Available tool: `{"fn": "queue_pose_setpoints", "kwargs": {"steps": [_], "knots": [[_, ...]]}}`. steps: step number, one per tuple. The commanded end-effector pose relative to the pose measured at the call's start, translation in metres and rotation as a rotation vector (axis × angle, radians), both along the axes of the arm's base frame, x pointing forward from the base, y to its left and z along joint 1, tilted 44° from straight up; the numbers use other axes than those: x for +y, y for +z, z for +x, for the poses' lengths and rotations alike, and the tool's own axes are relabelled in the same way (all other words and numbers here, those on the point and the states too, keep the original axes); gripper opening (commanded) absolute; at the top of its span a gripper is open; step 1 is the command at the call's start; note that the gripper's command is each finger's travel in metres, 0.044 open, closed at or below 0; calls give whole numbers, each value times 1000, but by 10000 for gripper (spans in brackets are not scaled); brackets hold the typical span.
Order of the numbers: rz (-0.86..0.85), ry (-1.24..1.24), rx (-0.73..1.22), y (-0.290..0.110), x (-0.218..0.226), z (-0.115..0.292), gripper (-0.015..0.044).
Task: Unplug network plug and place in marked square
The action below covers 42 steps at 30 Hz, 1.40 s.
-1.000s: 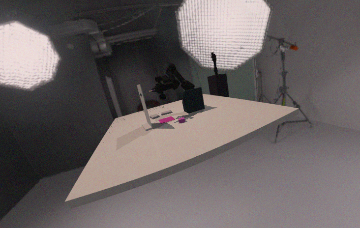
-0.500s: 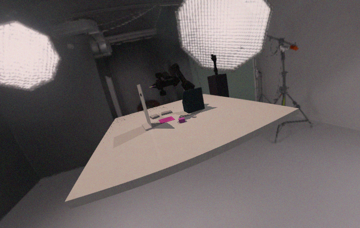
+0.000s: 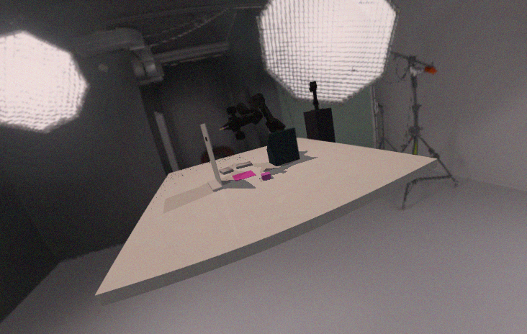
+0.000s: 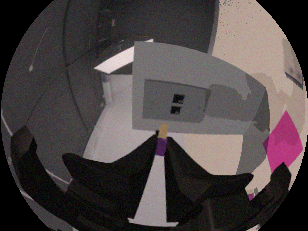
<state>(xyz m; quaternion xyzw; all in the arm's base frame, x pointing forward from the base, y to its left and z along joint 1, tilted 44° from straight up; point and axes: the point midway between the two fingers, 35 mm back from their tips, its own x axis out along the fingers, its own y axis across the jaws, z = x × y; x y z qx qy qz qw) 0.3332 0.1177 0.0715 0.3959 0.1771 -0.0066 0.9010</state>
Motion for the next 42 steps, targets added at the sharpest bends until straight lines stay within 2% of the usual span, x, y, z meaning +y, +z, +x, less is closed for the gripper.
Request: {"fn": "queue_pose_setpoints", "kwargs": {"steps": [1,14,26,42], "knots": [[-14,-98,89,-24,-17,2,0],[-91,-413,319,-87,-74,-10,0],[-206,-693,470,-127,-126,-38,0],[-213,-708,479,-136,-135,-39,0]]}}
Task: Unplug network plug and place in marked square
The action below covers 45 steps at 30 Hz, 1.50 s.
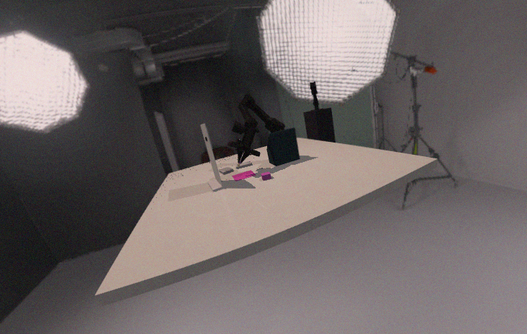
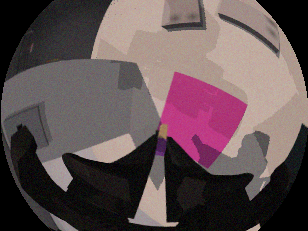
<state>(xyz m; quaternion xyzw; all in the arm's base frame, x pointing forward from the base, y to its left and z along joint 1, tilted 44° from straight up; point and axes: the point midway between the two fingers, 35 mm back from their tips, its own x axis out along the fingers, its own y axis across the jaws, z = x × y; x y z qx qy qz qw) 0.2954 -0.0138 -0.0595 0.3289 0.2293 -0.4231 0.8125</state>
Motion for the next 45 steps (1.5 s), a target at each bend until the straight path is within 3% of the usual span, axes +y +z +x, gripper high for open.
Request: {"fn": "queue_pose_setpoints", "kwargs": {"steps": [1,45], "knots": [[-5,2,11,-6,-4,-1,0],[-8,2,11,-38,-36,-5,0]]}}
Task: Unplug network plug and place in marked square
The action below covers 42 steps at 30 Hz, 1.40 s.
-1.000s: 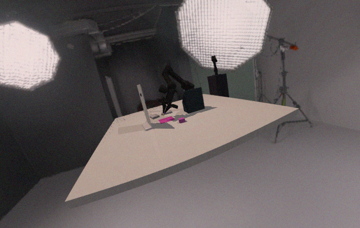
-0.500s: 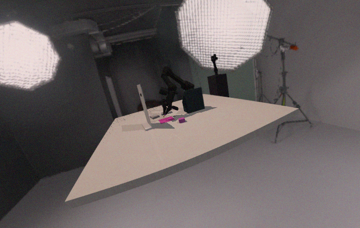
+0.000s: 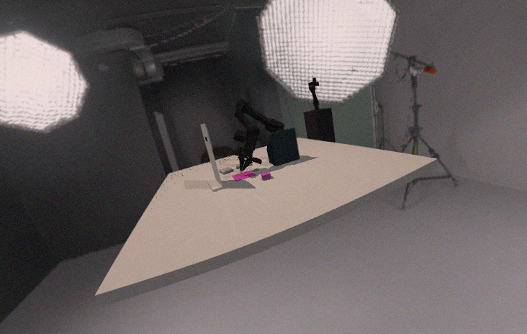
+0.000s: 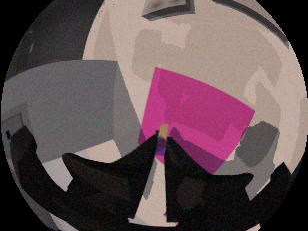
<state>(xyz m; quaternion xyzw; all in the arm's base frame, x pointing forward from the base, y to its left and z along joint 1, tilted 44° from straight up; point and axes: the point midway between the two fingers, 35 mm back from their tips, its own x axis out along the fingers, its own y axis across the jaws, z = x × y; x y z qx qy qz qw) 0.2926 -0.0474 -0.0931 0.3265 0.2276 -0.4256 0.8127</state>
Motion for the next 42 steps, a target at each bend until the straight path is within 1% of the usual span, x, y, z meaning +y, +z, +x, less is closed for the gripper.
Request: {"fn": "queue_pose_setpoints", "kwargs": {"steps": [1,25,31,42], "knots": [[-2,6,10,-5,-3,-2,0],[-2,1,3,-6,-9,-1,0],[-2,1,3,-6,-9,-1,156],[-1,1,5,-2,-5,-4,156]]}}
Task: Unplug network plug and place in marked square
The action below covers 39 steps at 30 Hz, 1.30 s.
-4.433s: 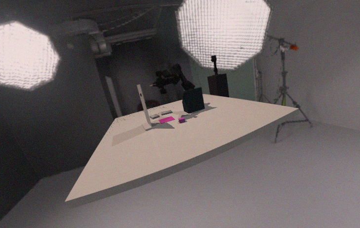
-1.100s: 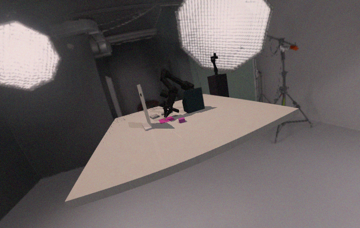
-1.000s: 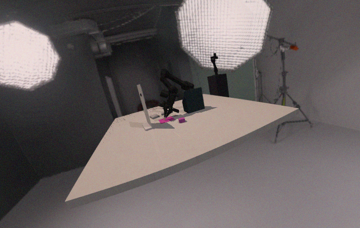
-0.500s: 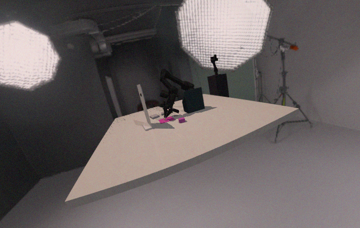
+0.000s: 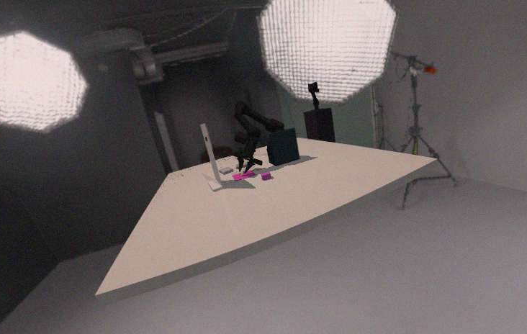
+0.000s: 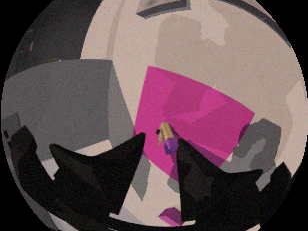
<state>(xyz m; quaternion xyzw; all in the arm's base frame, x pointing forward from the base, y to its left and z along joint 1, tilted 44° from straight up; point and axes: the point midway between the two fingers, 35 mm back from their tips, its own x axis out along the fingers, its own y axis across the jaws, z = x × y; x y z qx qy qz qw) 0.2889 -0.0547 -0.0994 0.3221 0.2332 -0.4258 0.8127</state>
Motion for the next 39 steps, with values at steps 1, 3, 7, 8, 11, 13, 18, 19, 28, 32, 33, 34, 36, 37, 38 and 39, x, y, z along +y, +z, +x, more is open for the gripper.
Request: {"fn": "queue_pose_setpoints", "kwargs": {"steps": [1,3,7,8,11,13,18,19,28,32,33,34,36,37,38,39], "knots": [[1,-4,-8,4,3,-1,156],[1,-4,-7,6,4,-2,156],[2,-3,-6,8,7,-4,156],[2,-3,-6,9,8,-5,156],[2,-2,-6,11,10,-7,156],[2,-2,-5,12,11,-8,156],[2,-1,-4,15,14,-11,156],[2,-1,-4,16,15,-12,156],[5,-1,-2,20,21,-11,156],[6,-1,-1,23,25,-10,156],[6,-1,-1,23,26,-9,156],[7,-1,-1,24,26,-9,156],[7,-2,-1,25,28,-9,156],[7,-2,0,26,29,-9,156],[8,-2,0,27,30,-9,156],[8,-2,0,27,31,-8,156]]}}
